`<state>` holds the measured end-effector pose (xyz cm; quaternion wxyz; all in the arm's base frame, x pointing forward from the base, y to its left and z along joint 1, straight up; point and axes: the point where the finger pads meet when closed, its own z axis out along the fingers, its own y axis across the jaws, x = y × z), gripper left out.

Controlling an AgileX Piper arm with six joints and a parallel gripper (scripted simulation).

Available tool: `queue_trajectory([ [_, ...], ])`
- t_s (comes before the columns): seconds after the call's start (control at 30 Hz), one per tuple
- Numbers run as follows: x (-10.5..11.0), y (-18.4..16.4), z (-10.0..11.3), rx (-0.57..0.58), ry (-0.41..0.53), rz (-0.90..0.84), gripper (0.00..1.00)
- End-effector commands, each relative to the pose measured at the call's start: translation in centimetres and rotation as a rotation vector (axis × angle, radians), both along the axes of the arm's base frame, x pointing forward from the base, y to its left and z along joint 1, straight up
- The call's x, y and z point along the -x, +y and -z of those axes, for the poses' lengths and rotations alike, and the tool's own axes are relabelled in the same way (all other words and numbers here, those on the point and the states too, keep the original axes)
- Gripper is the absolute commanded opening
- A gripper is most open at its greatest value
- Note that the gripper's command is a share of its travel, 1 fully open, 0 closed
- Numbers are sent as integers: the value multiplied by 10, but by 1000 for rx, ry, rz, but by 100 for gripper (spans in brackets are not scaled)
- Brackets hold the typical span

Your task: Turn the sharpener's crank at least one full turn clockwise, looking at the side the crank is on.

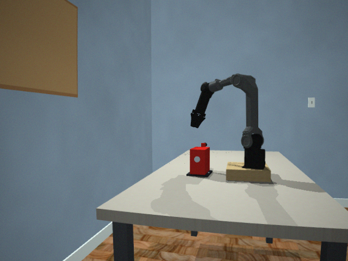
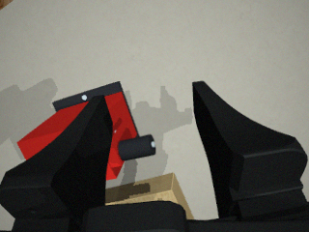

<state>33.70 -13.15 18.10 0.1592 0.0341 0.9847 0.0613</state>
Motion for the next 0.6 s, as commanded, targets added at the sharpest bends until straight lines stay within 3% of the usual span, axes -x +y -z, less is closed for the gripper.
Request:
queue_trajectory([
  [0.0, 3, 1, 0, -14, 11, 67, 69],
  [0.57, 34, 11, 15, -123, 106, 546, 69],
])
